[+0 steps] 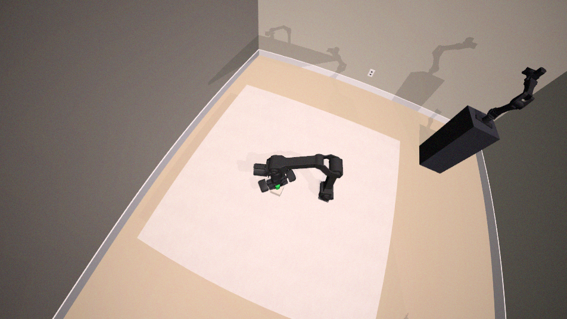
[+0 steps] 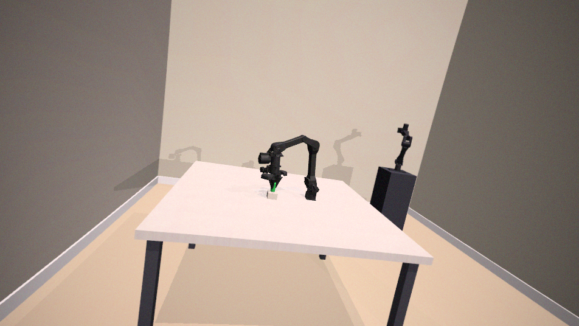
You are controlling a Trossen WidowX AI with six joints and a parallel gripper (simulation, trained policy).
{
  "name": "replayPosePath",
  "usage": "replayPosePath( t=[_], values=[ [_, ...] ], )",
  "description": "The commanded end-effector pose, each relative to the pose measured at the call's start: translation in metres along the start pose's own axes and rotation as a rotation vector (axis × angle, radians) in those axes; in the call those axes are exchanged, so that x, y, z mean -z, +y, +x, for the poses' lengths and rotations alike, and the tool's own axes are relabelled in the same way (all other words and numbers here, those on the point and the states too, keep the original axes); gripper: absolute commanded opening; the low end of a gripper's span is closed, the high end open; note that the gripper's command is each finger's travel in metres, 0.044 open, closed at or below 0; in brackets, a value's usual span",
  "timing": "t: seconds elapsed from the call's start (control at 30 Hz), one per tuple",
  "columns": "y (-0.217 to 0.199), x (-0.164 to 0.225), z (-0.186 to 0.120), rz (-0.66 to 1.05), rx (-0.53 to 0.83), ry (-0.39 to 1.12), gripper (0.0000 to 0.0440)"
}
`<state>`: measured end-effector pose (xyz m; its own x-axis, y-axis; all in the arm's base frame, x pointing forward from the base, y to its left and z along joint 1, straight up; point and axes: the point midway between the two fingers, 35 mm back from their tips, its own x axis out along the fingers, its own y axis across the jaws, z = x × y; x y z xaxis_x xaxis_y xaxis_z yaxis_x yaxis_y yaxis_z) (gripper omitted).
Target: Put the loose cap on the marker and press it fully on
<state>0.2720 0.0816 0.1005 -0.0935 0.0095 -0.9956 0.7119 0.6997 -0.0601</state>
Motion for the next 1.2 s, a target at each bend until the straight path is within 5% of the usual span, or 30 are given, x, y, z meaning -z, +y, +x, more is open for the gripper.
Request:
replayPosePath(
  t=[0.0,1.17],
  values=[
    [-0.0052,-0.0051,0.0181,0.000,0.051,-0.002,0.0092],
    [-0.0056,-0.0073,0.0205,-0.026,0.049,-0.010,0.0148]
  ],
)
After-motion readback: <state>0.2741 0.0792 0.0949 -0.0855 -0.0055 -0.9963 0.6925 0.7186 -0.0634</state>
